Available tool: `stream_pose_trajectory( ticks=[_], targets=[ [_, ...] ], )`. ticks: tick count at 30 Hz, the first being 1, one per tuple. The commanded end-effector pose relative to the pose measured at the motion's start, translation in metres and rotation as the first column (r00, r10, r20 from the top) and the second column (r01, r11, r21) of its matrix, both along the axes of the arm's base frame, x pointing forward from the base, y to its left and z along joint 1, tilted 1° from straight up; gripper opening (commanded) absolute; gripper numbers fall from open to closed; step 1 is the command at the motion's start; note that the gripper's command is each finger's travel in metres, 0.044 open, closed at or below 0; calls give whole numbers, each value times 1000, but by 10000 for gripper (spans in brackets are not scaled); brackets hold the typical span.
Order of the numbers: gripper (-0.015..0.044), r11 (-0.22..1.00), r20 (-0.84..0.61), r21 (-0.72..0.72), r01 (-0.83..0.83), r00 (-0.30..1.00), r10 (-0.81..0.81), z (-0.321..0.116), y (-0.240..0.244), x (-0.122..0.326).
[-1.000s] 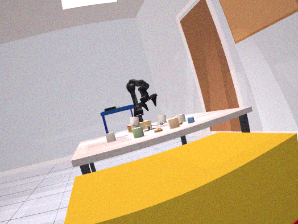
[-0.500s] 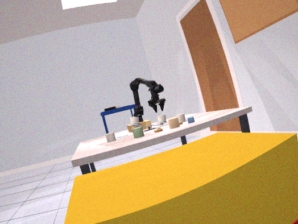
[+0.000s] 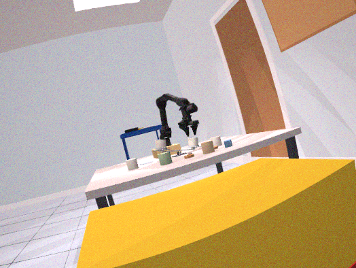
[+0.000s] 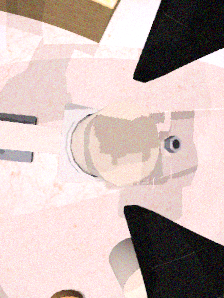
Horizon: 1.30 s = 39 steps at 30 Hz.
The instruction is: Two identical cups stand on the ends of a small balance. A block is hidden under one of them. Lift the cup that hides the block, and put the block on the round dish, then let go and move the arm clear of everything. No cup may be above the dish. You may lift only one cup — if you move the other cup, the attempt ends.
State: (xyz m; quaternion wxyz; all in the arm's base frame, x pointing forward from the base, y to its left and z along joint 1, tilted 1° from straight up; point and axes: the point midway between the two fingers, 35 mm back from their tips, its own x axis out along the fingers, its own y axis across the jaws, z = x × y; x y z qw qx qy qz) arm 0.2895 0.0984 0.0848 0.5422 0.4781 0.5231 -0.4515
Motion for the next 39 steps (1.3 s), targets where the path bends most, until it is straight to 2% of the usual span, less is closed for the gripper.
stream_pose_trajectory(
  ticks=[1, 38, 39],
  targets=[
    [440, 1000, -2, -4, 5, 1000, -5, -7, 0, 1],
    [440, 1000, -2, -5, 5, 1000, -5, -64, 0, 2],
    [414, 1000, -2, -5, 5, 1000, -5, -64, 0, 2]
  ],
)
